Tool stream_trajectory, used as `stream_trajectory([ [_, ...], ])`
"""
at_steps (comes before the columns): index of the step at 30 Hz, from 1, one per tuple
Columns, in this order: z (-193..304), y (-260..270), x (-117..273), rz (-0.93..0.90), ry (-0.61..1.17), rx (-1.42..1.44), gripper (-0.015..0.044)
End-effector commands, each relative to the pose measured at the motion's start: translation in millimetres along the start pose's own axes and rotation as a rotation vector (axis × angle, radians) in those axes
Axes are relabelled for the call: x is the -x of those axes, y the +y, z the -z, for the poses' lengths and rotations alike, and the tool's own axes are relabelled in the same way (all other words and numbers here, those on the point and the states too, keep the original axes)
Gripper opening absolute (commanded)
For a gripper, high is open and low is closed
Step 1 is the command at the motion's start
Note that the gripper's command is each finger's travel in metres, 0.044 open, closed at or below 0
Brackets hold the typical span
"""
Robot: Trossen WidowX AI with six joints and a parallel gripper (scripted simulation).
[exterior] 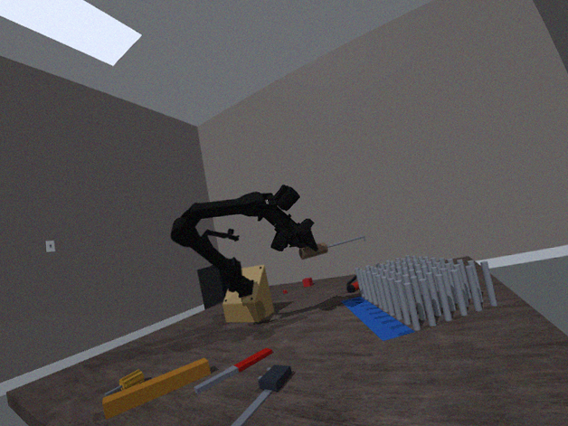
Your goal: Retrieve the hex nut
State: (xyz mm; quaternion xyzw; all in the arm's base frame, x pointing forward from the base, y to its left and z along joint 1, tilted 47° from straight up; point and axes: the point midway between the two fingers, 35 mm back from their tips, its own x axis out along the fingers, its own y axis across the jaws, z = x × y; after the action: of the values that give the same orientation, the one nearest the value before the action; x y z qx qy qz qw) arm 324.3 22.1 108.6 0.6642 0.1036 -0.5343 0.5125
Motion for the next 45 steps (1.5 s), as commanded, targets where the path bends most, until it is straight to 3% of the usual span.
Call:
stream_trajectory([
  [1, -22.2, 9.7, 7.5, -0.051, -0.015, -0.077, 0.0000],
  [13, -80.4, 23.6, 23.9, -0.172, -0.072, -0.256, 0.0000],
  [21, -84.4, 24.1, 22.4, -0.177, -0.075, -0.267, 0.0000],
  [45, -142.8, 16.1, -73.9, -0.162, -0.071, -0.276, 0.0000],
])
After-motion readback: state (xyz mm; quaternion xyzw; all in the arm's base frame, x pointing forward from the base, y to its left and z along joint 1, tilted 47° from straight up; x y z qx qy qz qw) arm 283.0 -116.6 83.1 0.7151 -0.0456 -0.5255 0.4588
